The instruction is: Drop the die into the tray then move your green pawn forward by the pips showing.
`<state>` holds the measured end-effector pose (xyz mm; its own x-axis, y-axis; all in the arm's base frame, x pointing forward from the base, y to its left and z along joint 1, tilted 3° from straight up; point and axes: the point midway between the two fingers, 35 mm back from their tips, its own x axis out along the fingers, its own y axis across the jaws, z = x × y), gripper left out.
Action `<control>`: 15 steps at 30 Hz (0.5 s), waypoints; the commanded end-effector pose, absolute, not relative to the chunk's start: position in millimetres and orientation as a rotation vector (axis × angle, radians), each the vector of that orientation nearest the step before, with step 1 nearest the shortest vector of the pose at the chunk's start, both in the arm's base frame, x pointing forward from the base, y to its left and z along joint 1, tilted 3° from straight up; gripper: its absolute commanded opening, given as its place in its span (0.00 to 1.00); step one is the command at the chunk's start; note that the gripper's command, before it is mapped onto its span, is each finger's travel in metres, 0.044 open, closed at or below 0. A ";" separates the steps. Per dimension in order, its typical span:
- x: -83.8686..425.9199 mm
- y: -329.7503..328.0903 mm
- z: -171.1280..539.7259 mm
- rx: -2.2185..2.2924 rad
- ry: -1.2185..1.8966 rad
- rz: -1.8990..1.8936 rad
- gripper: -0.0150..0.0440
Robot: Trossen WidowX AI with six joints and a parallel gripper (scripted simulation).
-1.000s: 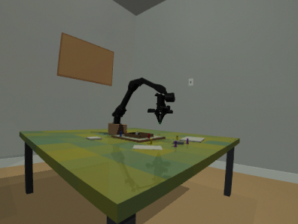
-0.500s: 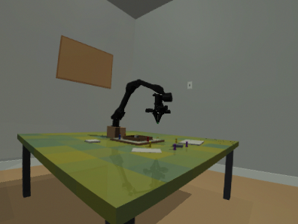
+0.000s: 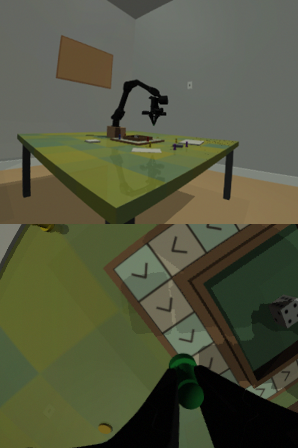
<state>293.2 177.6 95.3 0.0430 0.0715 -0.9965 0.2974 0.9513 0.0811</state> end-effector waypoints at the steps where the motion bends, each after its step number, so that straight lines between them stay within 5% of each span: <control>1: 277.3 175.9 89.2 0.299 1.521 -0.179 0.25; 15: 232.1 167.9 64.8 0.298 1.525 -0.180 0.25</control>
